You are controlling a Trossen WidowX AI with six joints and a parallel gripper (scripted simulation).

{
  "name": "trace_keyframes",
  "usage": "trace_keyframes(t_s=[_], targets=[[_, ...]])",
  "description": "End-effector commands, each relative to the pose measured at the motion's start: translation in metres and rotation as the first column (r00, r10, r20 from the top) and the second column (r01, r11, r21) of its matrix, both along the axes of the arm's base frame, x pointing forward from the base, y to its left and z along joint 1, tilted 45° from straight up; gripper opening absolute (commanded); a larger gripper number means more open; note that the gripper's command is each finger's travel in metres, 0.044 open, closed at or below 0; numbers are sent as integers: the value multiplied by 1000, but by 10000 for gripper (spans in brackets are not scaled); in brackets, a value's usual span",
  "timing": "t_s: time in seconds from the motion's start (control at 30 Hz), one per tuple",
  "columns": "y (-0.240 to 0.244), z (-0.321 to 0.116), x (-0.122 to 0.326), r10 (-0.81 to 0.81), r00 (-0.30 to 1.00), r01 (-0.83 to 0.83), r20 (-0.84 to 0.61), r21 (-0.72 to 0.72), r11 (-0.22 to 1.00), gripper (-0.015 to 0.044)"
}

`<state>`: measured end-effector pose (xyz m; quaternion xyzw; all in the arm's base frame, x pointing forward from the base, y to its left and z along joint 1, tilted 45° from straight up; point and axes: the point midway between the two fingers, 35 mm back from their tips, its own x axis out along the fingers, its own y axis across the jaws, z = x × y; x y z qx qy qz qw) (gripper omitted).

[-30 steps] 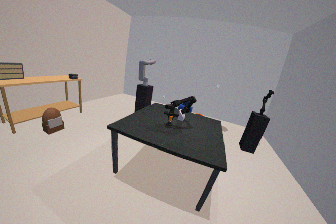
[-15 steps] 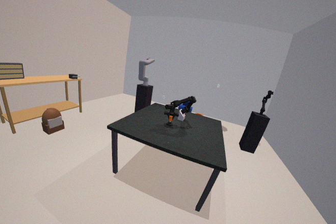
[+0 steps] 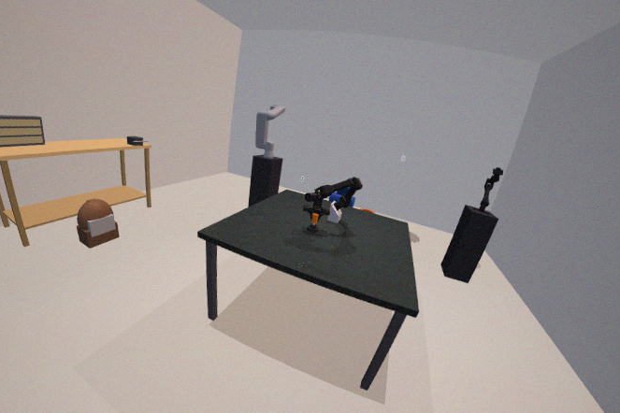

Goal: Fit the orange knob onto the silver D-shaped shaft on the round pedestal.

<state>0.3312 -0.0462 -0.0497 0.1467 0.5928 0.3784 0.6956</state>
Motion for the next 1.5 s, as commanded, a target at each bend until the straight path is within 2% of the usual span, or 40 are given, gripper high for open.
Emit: trace_keyframes(t_s=[0.0,0.17,0.37,1.23,1.47], targets=[[-2,2,0,2,1000,-2,4,0,1000,0],[-3,3,1,21,1000,-21,23,-1,1000,0],[-2,1,0,151,977,-151,150,-14,988,0],[-3,3,1,157,975,-157,156,-15,987,0],[-2,1,0,293,912,-292,288,-49,955,0]])
